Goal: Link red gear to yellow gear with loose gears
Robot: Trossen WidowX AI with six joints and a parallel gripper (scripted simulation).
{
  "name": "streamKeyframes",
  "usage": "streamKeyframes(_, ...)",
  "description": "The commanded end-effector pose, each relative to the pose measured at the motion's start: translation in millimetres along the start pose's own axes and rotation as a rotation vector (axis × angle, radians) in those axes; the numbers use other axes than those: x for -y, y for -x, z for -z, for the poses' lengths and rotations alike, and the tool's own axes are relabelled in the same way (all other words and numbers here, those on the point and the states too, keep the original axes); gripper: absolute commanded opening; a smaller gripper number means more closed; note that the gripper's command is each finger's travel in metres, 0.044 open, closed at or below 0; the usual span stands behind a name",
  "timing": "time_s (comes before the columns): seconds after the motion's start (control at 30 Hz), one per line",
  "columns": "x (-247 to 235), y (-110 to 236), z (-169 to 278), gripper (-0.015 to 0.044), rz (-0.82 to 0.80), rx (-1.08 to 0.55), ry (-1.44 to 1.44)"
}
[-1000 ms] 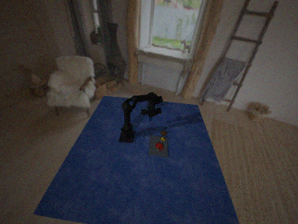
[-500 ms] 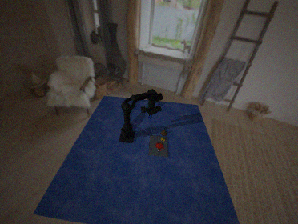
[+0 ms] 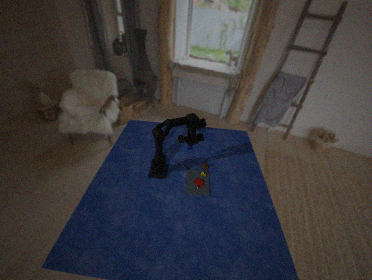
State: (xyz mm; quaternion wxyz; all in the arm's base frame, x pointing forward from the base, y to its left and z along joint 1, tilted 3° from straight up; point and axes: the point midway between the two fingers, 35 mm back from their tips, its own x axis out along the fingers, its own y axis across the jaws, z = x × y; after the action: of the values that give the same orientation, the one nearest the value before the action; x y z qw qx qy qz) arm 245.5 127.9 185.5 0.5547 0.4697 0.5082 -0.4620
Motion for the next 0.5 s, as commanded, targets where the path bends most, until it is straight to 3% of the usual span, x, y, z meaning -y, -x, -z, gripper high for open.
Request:
streamKeyframes(0.0, -5.8, -4.3, -5.5, 0.0000, 0.003, 0.001, 0.003)
streamKeyframes(0.47, -23.0, -15.6, -30.5, 0.0000, 0.003, 0.006, 0.005)
